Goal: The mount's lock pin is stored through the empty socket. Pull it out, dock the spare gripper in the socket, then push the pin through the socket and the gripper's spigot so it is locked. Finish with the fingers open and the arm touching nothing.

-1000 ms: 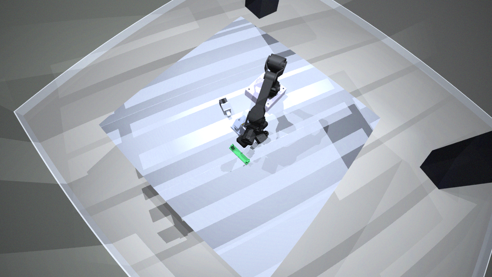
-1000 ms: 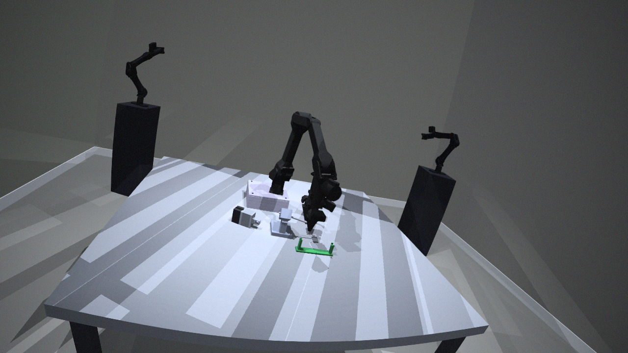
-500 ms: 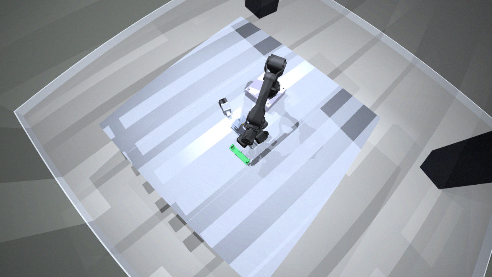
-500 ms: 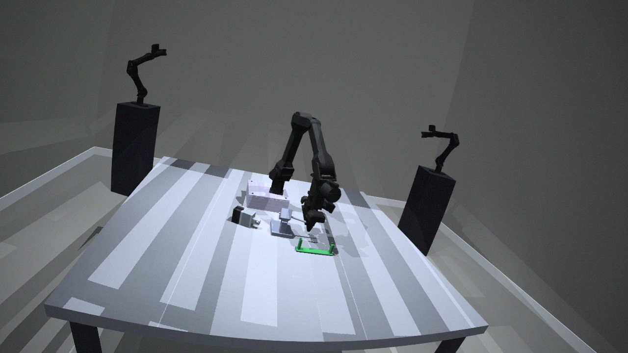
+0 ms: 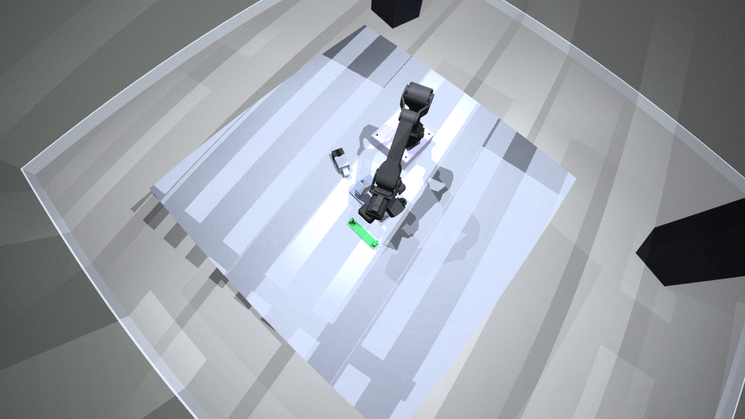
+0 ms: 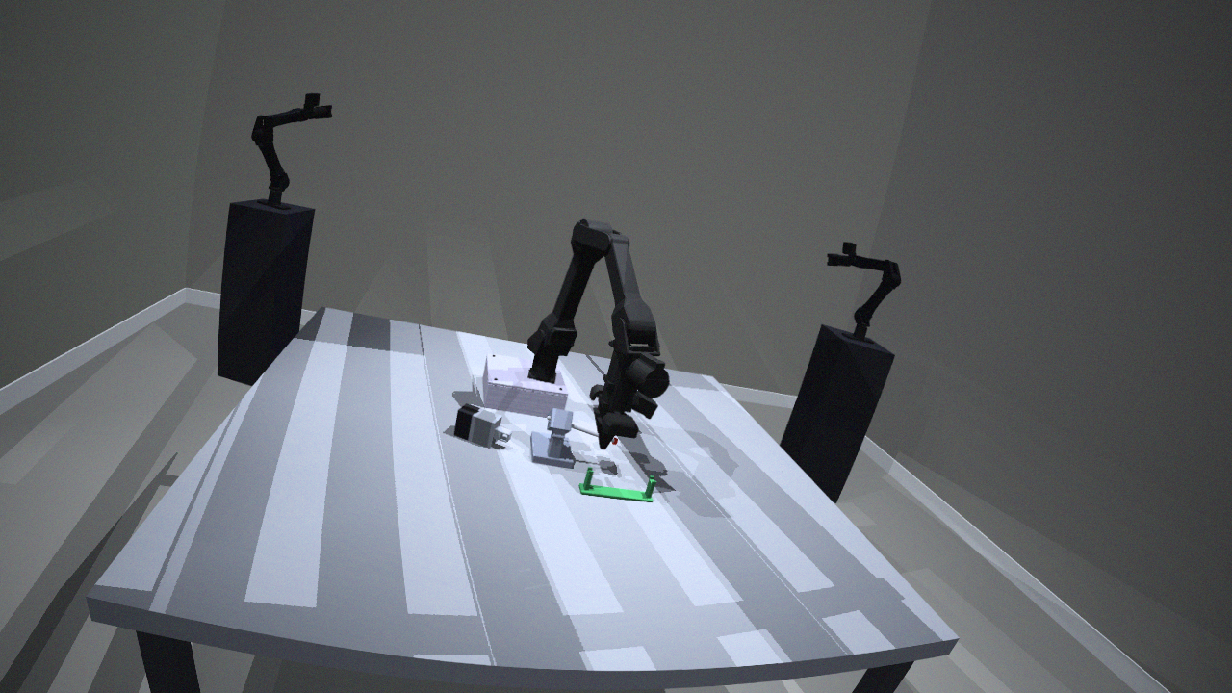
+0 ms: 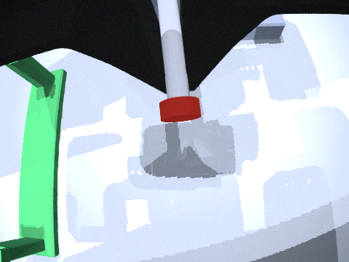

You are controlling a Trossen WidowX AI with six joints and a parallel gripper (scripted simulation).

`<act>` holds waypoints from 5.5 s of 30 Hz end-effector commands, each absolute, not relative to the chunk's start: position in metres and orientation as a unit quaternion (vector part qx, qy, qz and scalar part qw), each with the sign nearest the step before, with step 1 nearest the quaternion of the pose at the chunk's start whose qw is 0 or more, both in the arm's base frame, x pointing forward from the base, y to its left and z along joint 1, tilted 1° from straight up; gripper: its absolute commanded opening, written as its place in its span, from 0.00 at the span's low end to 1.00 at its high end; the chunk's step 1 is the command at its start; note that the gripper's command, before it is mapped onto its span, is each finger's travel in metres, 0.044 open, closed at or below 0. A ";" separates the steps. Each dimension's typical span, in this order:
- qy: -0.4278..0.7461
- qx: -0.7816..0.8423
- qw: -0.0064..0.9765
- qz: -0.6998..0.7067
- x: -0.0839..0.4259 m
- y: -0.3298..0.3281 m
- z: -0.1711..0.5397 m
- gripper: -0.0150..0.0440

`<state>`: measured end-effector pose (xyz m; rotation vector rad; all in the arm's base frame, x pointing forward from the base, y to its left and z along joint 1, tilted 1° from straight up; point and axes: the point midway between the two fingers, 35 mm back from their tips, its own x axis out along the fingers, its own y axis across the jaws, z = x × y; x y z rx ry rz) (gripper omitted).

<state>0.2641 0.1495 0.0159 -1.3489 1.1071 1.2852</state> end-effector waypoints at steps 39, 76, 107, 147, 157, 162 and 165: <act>0.404 -0.480 0.523 0.577 0.264 0.171 0.034 0.25; 0.403 -0.484 0.525 0.572 0.260 0.206 0.035 0.25; 0.401 -0.487 0.523 0.573 0.254 0.227 0.062 0.25; 0.398 -0.490 0.520 0.576 0.332 0.271 0.074 0.25; 0.396 -0.491 0.519 0.577 0.353 0.281 0.074 0.25; 0.394 -0.492 0.521 0.575 0.353 0.281 0.070 0.25; 0.392 -0.493 0.523 0.574 0.353 0.281 0.065 0.25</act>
